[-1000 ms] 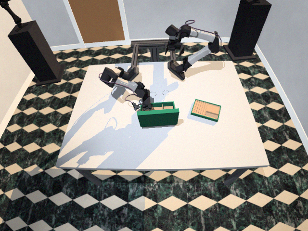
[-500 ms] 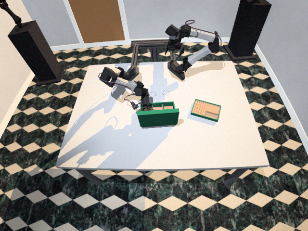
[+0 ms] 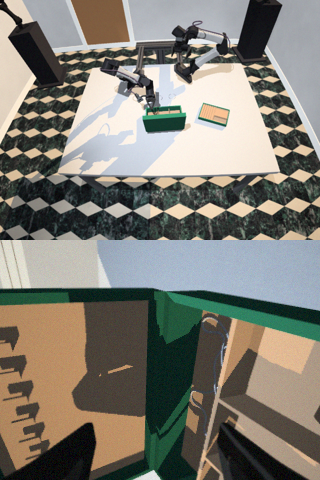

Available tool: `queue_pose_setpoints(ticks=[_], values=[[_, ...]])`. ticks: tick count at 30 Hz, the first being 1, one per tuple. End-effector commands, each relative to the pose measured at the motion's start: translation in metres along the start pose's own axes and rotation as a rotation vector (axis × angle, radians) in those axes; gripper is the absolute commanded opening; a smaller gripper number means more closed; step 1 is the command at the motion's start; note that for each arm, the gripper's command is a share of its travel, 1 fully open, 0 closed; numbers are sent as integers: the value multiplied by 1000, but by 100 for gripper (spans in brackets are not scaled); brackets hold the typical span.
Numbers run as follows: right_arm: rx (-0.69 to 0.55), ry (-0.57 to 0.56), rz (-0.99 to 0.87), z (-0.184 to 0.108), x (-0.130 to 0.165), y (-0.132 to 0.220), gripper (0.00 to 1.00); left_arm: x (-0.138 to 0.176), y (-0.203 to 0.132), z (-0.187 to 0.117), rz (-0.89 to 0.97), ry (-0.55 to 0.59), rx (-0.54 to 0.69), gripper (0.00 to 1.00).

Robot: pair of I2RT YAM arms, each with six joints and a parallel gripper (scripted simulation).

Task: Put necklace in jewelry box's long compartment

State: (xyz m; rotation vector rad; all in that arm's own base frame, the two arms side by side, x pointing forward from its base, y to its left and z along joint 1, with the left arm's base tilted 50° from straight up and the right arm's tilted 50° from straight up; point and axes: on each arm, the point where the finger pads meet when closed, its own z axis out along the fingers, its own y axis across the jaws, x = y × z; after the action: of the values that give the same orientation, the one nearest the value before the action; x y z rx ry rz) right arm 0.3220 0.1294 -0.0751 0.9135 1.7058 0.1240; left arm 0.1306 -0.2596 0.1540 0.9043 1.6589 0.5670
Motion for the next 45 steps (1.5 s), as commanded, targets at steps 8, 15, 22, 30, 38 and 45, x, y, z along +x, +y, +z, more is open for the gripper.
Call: queue_pose_setpoints(ticks=[8,15,22,30,38,45], values=[[83,127,-380,-35,11,14,65,8,-25,-5,15,98,127,100],[105,233,-675,-44,18,30,65,10,-26,-5,26,109,136,100],[113,334,-953,-51,29,56,65,10,-26,-5,23,110,136,100],[124,419,-1178,-59,34,77,65,10,-26,-5,23,110,136,100],[134,524,-1463,-68,41,106,65,10,-26,-5,23,109,136,100],[133,583,-1628,-72,47,127,65,10,-26,-5,23,109,136,100]])
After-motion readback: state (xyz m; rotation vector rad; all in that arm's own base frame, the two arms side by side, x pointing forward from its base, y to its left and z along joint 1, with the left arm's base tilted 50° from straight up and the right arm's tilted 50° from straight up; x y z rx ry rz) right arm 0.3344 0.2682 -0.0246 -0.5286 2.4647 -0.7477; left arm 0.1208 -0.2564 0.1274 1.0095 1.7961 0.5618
